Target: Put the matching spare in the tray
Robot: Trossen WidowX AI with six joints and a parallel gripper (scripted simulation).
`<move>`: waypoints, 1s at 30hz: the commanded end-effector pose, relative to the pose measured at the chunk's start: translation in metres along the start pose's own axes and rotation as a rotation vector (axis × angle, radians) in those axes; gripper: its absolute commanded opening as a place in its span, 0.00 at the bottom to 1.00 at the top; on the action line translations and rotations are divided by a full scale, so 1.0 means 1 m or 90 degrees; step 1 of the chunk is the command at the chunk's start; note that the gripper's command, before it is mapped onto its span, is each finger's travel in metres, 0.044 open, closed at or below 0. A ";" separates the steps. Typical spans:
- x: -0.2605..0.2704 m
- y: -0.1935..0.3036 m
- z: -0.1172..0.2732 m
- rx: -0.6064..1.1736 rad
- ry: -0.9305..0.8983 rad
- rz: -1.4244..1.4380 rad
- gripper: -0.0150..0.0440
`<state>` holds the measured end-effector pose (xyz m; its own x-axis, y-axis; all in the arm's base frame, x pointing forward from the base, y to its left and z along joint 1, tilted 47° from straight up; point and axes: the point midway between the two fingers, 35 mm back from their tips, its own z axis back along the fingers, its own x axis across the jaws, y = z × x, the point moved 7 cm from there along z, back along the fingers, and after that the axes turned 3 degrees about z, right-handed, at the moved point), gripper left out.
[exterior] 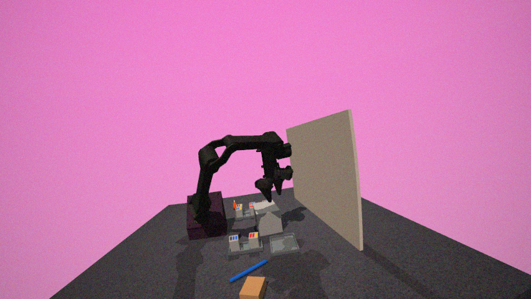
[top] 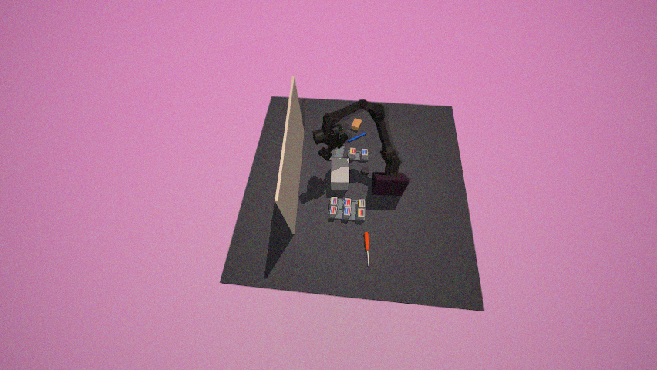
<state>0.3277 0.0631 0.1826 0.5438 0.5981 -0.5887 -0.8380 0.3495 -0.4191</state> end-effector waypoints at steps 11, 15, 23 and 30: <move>-0.127 0.045 -0.012 -0.004 0.012 -0.668 1.00; -0.128 0.046 -0.012 -0.005 0.012 -0.674 1.00; -0.128 0.046 -0.012 -0.005 0.012 -0.674 1.00; -0.132 0.046 -0.027 -0.003 0.010 -0.674 0.82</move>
<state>0.2219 -0.0081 0.2279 0.9975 -0.0134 0.0692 0.0595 0.6857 -0.7254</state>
